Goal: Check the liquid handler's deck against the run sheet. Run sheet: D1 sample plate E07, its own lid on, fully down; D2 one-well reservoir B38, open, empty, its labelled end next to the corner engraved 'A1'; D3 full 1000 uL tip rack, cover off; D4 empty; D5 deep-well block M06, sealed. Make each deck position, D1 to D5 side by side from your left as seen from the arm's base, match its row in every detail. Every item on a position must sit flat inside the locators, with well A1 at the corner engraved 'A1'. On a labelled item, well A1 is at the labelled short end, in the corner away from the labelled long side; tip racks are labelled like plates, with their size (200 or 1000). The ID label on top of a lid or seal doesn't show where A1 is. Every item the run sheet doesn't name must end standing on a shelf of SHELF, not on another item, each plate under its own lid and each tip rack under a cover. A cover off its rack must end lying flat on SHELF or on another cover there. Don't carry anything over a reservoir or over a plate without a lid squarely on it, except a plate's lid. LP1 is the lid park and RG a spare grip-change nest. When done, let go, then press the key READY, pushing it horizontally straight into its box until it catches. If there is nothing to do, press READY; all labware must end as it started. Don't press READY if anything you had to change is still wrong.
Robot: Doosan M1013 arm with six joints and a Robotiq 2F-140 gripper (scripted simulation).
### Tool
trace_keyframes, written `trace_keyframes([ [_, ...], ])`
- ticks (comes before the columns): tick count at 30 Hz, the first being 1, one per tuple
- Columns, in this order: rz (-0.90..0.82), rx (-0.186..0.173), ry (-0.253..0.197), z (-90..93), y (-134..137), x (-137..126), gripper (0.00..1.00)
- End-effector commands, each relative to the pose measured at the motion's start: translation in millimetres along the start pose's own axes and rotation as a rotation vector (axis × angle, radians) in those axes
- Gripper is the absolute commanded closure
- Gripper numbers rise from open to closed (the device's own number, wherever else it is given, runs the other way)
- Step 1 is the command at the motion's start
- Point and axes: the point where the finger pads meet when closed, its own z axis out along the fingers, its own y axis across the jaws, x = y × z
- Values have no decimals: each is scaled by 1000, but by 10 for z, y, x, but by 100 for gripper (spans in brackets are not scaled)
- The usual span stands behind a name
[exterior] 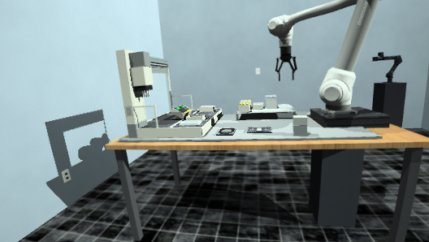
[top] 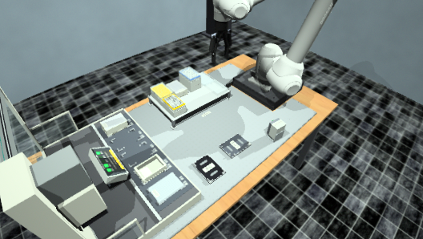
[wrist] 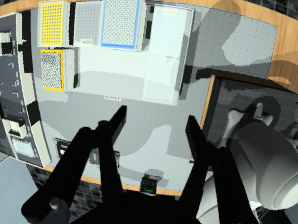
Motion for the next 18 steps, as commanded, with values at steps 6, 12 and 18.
trace_keyframes([
  [6, 0, 1, -1, -4, -14, 246, 33],
  [12, 0, 1, -1, -4, -13, 245, 33],
  [18, 0, 1, -1, 62, -13, 246, 33],
])
